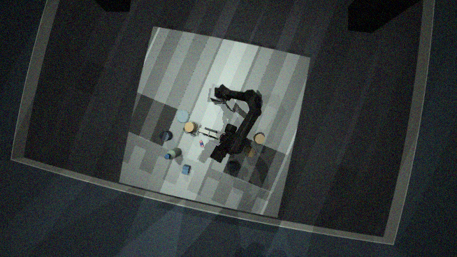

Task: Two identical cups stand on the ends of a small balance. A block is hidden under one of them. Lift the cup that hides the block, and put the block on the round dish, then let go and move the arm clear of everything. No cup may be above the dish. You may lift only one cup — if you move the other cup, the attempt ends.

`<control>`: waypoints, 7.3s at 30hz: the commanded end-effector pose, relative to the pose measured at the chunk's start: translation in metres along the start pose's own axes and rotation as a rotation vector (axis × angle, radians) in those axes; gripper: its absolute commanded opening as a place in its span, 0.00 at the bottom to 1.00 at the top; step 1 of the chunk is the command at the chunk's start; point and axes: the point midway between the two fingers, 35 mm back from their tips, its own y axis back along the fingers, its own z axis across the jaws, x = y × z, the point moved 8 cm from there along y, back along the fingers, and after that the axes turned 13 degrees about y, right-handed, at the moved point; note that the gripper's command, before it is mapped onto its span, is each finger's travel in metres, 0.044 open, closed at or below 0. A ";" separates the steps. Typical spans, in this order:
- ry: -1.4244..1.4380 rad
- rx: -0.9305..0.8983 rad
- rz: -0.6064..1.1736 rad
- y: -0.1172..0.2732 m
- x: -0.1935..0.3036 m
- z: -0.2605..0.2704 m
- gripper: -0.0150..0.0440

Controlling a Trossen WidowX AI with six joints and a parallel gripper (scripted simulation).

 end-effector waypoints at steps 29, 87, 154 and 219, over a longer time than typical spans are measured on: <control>0.002 -0.003 0.002 -0.004 -0.006 0.002 0.25; 0.082 -0.066 -0.019 -0.125 -0.115 0.091 0.25; -0.583 0.000 -0.023 -0.060 -0.087 0.056 0.69; -2.802 -0.023 0.091 -0.039 0.012 -0.003 0.69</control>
